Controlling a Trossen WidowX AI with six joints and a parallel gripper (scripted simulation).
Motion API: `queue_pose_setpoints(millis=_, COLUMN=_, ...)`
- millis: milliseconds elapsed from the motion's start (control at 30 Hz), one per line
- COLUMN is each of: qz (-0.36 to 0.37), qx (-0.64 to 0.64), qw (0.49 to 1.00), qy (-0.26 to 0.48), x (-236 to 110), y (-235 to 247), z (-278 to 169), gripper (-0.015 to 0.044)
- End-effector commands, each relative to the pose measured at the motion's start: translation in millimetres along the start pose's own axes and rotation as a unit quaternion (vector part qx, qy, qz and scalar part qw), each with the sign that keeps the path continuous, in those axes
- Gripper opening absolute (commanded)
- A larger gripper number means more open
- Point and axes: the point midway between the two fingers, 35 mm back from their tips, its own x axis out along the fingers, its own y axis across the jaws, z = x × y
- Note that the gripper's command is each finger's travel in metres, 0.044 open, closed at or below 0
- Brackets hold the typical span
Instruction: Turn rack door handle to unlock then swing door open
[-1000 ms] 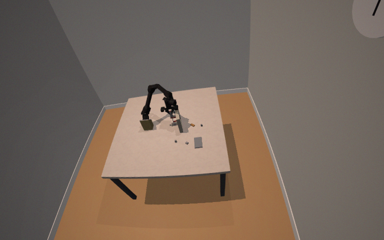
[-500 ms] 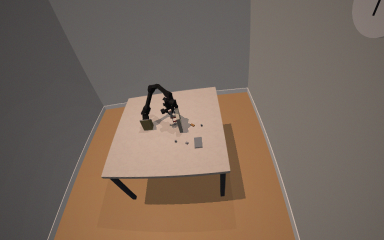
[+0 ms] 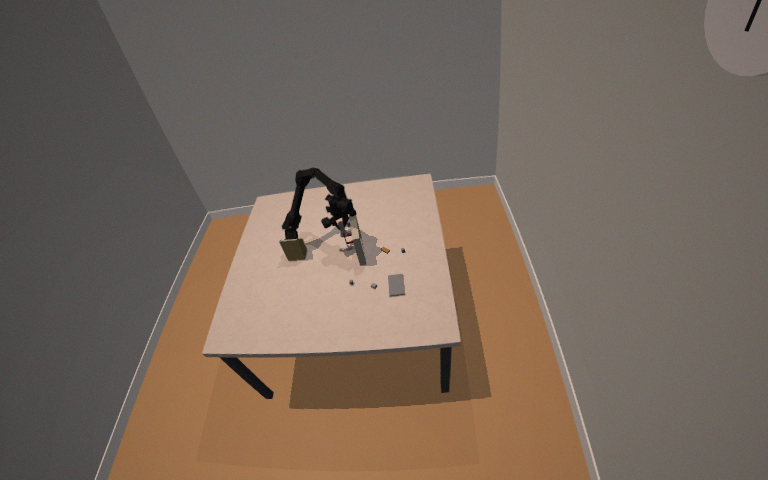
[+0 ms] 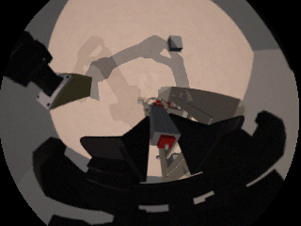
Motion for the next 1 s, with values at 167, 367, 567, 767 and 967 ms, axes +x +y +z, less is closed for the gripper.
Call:
queue_pose_setpoints(millis=167, qz=0.001, qx=-0.012, qw=1.0, qy=0.002, x=1.7, y=-0.5, z=-0.8, gripper=0.0284)
queue_pose_setpoints(millis=367, qz=0.001, qx=0.074, qw=0.997, qy=0.002, x=1.7, y=-0.5, z=-0.8, gripper=0.0294)
queue_pose_setpoints(millis=567, qz=0.001, qx=0.221, qw=0.975, qy=0.002, x=1.7, y=-0.5, z=-0.8, gripper=0.0294)
queue_pose_setpoints(millis=767, qz=0.001, qx=0.363, qw=0.932, qy=0.002, x=1.9, y=-0.4, z=-0.8, gripper=0.0294)
queue_pose_setpoints(millis=967, qz=0.0, qx=0.497, qw=0.868, qy=0.002, x=2.0, y=-0.3, z=-0.8, gripper=0.0294)
